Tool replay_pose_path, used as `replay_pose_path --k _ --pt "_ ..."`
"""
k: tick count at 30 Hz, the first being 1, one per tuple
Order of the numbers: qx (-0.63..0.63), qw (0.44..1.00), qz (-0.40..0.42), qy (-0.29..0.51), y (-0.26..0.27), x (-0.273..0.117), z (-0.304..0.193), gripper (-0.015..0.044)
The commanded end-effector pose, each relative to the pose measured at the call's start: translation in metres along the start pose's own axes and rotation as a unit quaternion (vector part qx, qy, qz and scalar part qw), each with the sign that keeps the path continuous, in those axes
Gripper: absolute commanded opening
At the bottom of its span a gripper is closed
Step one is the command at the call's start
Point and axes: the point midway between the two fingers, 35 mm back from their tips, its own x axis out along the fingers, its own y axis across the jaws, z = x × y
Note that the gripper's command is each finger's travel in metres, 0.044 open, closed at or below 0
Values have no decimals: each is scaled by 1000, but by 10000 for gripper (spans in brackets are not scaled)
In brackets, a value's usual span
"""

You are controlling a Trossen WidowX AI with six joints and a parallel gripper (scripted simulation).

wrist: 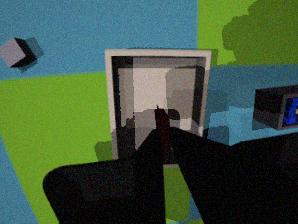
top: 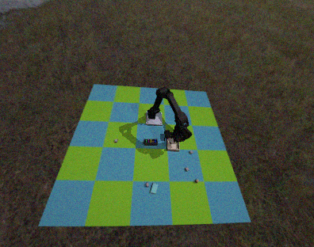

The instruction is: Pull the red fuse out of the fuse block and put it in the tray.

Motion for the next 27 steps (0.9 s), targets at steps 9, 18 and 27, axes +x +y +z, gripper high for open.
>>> replay_pose_path --k 9,18,27 --pt "2 1000 -4 4 -1 19 -2 0" --pt "0 1000 -1 2 -1 16 -1 157" --pt "1 1000 -3 3 0 -3 -1 330"
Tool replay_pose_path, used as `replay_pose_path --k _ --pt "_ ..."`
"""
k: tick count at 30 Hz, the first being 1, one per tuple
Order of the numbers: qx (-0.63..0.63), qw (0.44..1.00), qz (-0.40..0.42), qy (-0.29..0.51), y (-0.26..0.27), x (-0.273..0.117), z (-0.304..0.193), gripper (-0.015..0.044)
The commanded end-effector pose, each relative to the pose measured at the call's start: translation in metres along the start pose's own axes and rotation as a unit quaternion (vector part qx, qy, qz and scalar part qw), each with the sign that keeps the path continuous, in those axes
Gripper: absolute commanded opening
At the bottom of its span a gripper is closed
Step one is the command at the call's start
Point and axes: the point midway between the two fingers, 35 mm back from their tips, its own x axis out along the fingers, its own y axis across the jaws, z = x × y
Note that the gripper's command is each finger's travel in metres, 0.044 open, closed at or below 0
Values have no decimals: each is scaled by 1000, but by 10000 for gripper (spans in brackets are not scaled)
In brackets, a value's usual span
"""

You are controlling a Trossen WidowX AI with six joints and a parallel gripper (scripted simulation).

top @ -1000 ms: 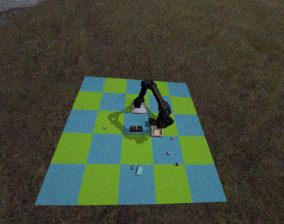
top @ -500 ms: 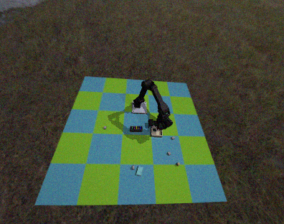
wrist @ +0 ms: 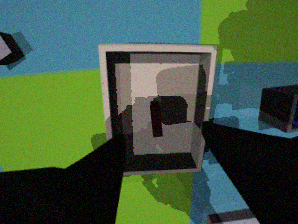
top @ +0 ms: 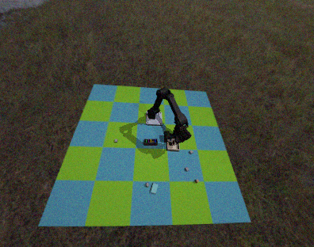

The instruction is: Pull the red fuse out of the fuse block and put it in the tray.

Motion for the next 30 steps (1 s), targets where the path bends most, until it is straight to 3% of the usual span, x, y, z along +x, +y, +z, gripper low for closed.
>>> replay_pose_path --k 1,30 --pt "2 1000 -1 -1 0 -25 1 330" --pt "0 1000 1 -2 0 -33 0 330"
